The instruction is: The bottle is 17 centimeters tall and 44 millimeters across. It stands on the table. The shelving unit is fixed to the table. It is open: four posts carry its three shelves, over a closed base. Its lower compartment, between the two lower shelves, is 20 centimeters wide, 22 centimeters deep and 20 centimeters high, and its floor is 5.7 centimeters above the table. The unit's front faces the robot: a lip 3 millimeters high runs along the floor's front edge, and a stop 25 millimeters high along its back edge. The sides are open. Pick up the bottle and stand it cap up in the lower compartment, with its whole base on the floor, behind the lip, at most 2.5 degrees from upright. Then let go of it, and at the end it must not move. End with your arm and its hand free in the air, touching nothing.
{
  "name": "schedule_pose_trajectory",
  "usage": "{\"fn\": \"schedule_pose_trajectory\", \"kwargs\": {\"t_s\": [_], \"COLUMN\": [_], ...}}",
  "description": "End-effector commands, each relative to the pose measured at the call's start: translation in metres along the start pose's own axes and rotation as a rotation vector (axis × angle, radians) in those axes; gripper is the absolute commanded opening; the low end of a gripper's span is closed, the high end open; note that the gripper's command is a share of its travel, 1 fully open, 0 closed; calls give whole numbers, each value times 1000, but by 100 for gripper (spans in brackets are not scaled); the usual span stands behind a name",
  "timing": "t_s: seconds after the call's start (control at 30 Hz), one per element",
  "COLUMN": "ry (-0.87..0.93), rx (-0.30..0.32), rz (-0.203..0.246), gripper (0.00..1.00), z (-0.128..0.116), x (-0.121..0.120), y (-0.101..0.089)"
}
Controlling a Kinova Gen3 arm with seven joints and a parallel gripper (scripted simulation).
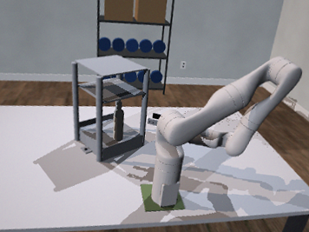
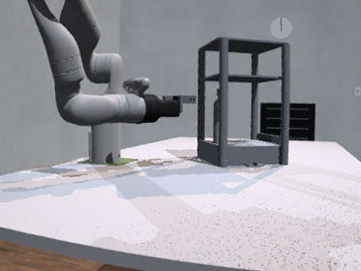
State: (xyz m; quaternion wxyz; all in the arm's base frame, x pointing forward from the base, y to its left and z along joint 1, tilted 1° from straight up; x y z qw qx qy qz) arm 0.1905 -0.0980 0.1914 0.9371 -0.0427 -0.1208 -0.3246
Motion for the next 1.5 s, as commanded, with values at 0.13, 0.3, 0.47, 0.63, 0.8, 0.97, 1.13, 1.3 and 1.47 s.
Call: {"fn": "schedule_pose_trajectory", "kwargs": {"t_s": [0.13, 0.3, 0.47, 0.63, 0.8, 0.97, 1.13, 1.3, 1.47], "ry": [-9, -9, -9, -9, -9, -9, -9, -9, -9], "rx": [-9, -9, -9, -9, -9, -9, -9, -9, -9], "rz": [2, 2, 2, 2, 2, 2, 2, 2, 2], "gripper": [100, 100, 100, 100, 100, 100, 100, 100, 100], "z": [19, 32, 40, 46, 50, 51, 51, 51, 51], "x": [5, 8, 10, 12, 13, 13, 13, 13, 13], "y": [-1, -1, -1, -1, 0, 0, 0, 0, 0]}}
Point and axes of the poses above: the point where the finger pads meet when closed, its own y axis out along the fingers, its own x axis across the jaws, z = x × y, the point moved 9 cm from there along -y, back along the fingers, and after that the axes turned 14 degrees about -y, right-handed, at the moved point
